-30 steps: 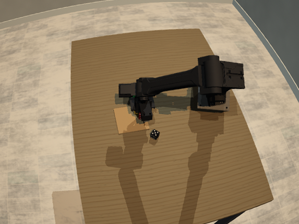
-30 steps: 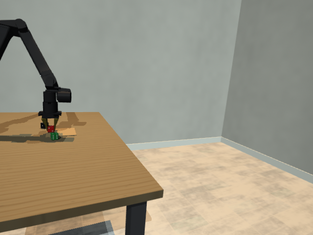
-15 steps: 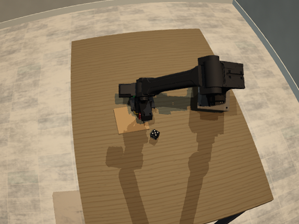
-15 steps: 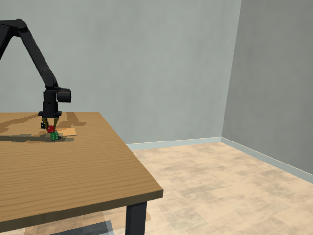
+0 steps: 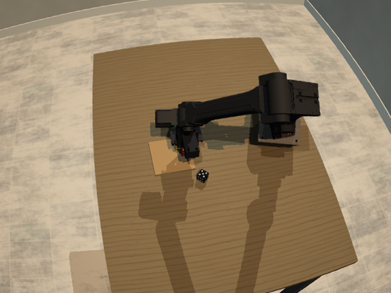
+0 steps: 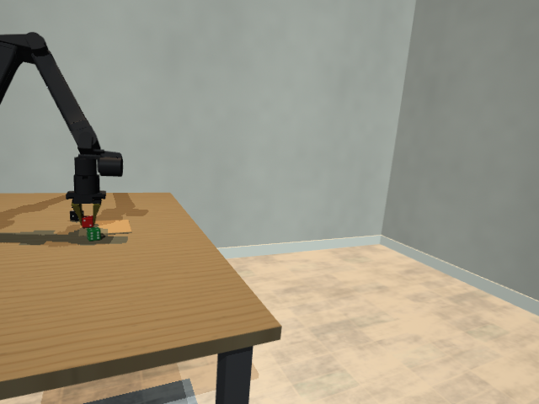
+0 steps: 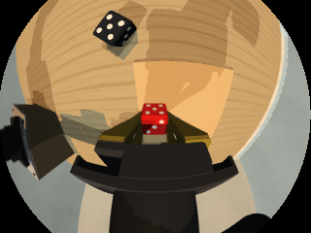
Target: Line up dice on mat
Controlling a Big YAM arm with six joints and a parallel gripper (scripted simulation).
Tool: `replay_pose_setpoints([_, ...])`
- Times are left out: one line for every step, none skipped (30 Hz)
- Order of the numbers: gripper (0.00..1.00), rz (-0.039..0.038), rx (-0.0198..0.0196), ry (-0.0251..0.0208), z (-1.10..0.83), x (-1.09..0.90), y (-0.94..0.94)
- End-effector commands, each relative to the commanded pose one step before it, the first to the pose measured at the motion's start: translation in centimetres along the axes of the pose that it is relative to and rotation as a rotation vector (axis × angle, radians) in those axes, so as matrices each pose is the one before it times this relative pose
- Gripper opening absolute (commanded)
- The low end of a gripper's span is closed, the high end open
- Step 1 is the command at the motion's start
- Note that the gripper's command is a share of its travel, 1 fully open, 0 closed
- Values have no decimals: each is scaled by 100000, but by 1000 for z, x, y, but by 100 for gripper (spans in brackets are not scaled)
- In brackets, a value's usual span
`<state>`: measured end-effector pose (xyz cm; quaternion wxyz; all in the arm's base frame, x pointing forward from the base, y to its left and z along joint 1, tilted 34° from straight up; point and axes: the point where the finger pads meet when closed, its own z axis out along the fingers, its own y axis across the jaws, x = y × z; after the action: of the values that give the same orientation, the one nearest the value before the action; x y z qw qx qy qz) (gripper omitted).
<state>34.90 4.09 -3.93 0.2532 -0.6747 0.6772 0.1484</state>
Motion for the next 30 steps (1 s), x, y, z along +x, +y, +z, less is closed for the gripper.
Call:
replay_pose_setpoints([26,-1475,706,52,-37,-228,-1492])
replay_pose_setpoints([26,0,0,0,0,0,0])
replay_pose_setpoints([26,0,0,0,0,0,0])
replay_pose_setpoints([26,0,0,0,0,0,0])
replay_pose_setpoints([26,0,0,0,0,0,0])
replay_pose_setpoints([26,0,0,0,0,0,0])
replay_pose_setpoints([26,0,0,0,0,0,0])
replay_pose_setpoints([26,-1,1,0,0,0,0])
replay_pose_setpoints([26,-9,8,0,3,-2,-3])
replay_pose_setpoints([26,-22,21,1,7,-6,-7])
replay_pose_setpoints([26,-39,37,2,12,-10,-13])
replay_pose_setpoints([26,-58,55,3,18,-15,-19])
replay_pose_setpoints([26,-62,84,7,21,-14,-27])
replay_pose_setpoints([26,-35,133,16,16,-2,-36])
replay_pose_setpoints([26,9,190,29,8,16,-46])
replay_pose_setpoints([26,31,229,36,4,26,-54])
replay_pose_setpoints([26,3,230,33,11,17,-56])
replay_pose_setpoints([26,-61,202,22,27,-6,-55])
replay_pose_setpoints([26,-159,178,13,38,-24,-54])
replay_pose_setpoints([26,-23,-59,-12,31,-20,12])
replay_pose_setpoints([26,142,-200,-22,15,-2,55])
replay_pose_setpoints([26,0,0,0,0,0,0])
replay_pose_setpoints([26,0,0,0,0,0,0])
replay_pose_setpoints([26,494,206,98,-121,219,8])
replay_pose_setpoints([26,-89,162,15,28,-12,-46])
replay_pose_setpoints([26,5,-83,-21,55,-30,58])
replay_pose_setpoints([26,45,-220,-36,38,-33,69])
replay_pose_setpoints([26,6,-190,-30,28,-28,51])
replay_pose_setpoints([26,-107,5,-5,21,-16,0])
replay_pose_setpoints([26,-86,28,0,14,-10,-7])
